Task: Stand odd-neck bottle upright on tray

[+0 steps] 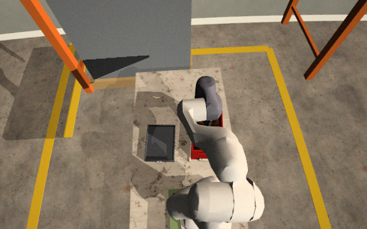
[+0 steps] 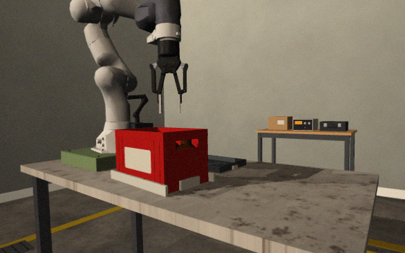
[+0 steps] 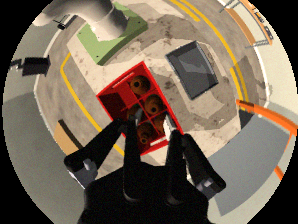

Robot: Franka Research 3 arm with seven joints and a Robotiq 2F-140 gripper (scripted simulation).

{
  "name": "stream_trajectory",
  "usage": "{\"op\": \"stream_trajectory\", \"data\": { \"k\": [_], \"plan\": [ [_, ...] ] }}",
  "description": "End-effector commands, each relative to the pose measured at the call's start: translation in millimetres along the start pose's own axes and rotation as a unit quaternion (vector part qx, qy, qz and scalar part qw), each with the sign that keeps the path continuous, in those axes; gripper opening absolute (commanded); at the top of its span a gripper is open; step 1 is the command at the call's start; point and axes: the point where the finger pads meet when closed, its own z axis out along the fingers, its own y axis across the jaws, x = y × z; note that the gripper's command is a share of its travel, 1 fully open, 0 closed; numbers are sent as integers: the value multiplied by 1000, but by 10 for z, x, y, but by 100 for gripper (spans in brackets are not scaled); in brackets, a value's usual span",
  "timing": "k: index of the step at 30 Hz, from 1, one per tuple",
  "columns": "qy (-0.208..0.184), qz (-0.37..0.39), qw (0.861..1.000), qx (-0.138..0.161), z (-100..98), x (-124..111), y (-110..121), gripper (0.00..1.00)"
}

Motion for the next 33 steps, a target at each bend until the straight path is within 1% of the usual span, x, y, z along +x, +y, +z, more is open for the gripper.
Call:
{"op": "stream_trajectory", "data": {
  "k": [1,9,22,33],
  "plan": [
    [1,3,1000,0,14,3,1,44],
    [1,3,1000,0,36,3,1,44],
    [1,3,1000,0,141,2,1,44],
    [1,3,1000,0,289,1,2,44]
  ]
}}
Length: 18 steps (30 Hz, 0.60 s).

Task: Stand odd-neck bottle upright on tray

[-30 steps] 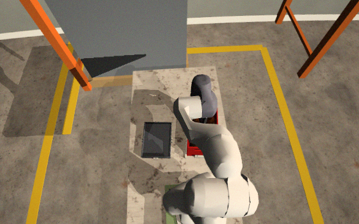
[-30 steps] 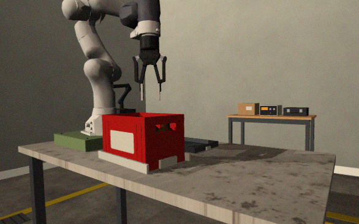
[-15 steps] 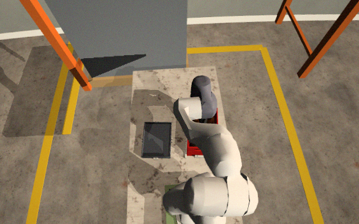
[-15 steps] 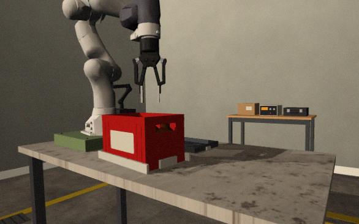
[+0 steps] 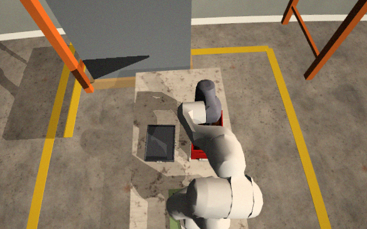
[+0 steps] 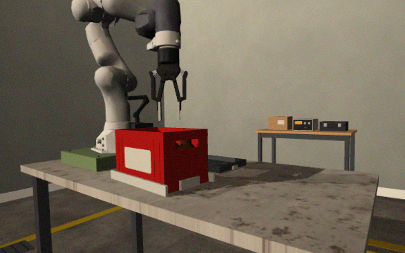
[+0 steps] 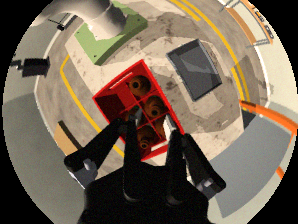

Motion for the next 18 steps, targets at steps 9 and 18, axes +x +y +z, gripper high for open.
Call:
{"op": "stream_trajectory", "data": {
  "k": [9,18],
  "plan": [
    [-2,0,1000,-4,118,-10,31,44],
    [-2,0,1000,-4,182,-11,32,44]
  ]
}}
